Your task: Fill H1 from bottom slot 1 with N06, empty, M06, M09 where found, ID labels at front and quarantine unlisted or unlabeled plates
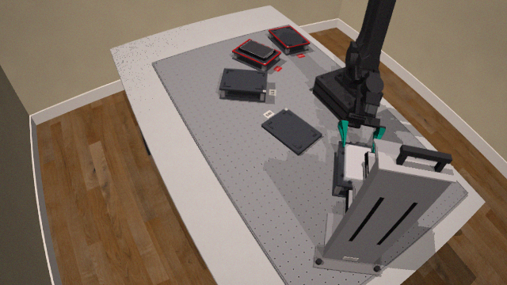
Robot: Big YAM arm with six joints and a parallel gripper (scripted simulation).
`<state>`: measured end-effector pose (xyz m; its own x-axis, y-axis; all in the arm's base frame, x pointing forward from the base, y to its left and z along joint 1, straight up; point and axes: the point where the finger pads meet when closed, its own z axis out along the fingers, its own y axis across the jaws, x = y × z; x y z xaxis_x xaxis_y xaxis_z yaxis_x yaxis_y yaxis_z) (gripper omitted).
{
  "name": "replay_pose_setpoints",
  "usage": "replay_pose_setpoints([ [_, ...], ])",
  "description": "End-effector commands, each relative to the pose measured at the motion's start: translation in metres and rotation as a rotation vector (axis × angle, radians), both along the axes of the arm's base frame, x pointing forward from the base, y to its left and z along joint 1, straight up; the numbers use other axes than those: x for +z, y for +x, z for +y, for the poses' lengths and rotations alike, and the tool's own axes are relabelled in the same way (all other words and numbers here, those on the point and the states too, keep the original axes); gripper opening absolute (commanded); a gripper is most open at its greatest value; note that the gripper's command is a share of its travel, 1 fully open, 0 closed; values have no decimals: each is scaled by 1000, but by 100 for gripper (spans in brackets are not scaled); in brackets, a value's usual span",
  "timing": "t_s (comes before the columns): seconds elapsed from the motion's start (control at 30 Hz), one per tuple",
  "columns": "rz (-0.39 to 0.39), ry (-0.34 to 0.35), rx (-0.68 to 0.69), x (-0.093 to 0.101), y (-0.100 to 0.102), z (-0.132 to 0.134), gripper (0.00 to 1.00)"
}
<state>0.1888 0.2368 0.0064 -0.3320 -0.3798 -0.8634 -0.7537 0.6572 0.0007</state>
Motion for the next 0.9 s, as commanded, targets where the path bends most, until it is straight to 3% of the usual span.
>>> replay_pose_setpoints([
  [0.0,-14,34,0,-3,3,8,100],
  [0.33,-14,34,0,-3,3,8,100],
  [0.87,-5,23,2,19,-2,3,100],
])
